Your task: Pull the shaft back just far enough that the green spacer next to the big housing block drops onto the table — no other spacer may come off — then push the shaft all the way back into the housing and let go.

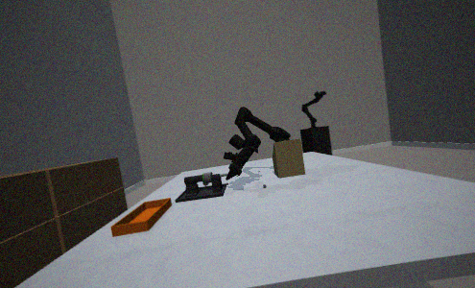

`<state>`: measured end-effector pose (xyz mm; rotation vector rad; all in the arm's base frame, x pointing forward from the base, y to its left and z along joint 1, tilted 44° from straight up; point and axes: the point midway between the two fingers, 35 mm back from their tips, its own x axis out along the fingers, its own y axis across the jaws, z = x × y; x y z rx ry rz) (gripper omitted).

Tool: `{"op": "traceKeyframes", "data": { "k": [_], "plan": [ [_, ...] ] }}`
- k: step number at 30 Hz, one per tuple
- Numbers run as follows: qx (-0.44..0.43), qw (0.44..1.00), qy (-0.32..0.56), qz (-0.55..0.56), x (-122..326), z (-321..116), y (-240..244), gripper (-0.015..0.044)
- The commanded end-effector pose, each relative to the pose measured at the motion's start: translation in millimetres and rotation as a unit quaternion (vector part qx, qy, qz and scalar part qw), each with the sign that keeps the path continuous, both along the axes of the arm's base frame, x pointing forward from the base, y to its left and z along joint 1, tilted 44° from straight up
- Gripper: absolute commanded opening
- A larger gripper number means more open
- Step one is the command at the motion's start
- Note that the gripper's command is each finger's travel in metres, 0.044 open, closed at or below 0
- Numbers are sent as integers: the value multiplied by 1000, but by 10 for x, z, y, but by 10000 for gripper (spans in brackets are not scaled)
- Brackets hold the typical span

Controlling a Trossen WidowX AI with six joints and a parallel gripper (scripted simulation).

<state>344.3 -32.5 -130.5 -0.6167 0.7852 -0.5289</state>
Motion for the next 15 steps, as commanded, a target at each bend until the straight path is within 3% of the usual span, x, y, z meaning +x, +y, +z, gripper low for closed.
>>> {"op": "traceKeyframes", "data": {
  "k": [1,15],
  "plan": [
    [-1,1000,1,-2,-30,-4,-7,0],
    [-1,1000,2,-2,-48,-5,-2,0]
  ]
}}
